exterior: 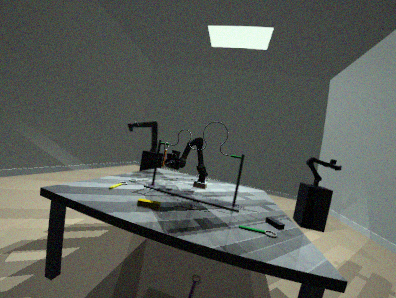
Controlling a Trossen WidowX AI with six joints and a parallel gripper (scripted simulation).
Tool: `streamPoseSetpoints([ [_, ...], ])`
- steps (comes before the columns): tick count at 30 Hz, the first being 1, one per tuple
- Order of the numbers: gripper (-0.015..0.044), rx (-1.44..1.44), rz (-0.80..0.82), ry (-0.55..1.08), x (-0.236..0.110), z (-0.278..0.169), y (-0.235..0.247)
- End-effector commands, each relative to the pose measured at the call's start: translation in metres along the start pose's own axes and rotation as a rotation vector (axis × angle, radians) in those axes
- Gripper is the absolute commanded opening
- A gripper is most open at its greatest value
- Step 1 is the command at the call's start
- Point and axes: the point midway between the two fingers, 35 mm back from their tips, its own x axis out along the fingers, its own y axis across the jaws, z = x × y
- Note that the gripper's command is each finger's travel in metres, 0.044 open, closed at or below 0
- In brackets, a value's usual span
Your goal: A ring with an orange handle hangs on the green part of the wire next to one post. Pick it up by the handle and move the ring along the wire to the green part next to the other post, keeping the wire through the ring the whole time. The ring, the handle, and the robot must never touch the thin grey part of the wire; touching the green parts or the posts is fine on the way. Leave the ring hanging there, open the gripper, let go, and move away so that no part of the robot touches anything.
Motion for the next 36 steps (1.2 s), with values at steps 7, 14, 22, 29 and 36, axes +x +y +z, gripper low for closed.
streamPoseSetpoints([
  [7, 0.0160, -0.002, -0.002, -0.005, 0.018, 0.002, -0.001],
  [14, 0.0160, -0.002, -0.002, -0.006, 0.030, 0.002, 0.000],
  [22, 0.0160, -0.002, -0.002, -0.007, 0.035, 0.002, 0.001],
  [29, 0.0160, -0.002, -0.002, -0.007, 0.035, 0.002, 0.001],
  [36, 0.0160, -0.002, -0.002, -0.007, 0.035, 0.002, 0.001],
])
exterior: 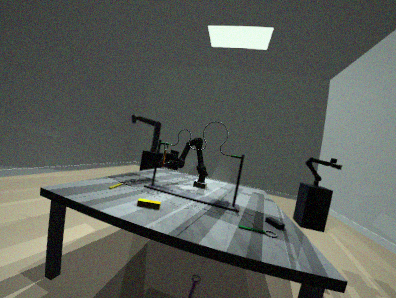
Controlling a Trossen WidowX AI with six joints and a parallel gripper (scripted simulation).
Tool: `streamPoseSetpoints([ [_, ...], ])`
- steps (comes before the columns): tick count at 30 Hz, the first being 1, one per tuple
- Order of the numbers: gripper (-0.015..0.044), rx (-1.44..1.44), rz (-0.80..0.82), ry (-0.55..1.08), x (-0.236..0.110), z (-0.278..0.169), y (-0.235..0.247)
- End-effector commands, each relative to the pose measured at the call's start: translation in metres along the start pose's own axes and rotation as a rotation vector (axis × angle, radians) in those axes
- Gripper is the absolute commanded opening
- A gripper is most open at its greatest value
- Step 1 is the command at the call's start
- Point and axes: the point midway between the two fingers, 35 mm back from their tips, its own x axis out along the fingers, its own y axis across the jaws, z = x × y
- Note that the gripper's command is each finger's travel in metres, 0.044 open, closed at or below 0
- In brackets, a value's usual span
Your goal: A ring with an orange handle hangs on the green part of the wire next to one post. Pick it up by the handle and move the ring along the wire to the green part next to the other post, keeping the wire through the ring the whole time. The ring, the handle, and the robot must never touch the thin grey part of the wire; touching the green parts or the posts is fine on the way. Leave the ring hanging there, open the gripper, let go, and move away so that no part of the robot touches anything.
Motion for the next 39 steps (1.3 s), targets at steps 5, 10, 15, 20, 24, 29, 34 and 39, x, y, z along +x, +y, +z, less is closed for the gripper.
streamPoseSetpoints([
  [5, 0.0160, -0.002, -0.004, -0.002, 0.001, 0.001, -0.001],
  [10, 0.0160, -0.002, -0.004, -0.002, 0.001, 0.001, -0.001],
  [15, 0.0029, 0.000, 0.000, 0.000, 0.000, 0.000, 0.000],
  [20, -0.0102, 0.000, 0.000, 0.000, 0.000, 0.000, 0.000],
  [24, -0.0150, 0.000, 0.000, 0.000, 0.000, 0.000, 0.000],
  [29, -0.0150, 0.000, 0.000, 0.000, 0.000, 0.001, 0.000],
  [34, -0.0150, -0.001, 0.000, 0.000, 0.000, 0.010, 0.001],
  [39, -0.0150, -0.001, -0.001, 0.000, 0.000, 0.017, 0.001],
])
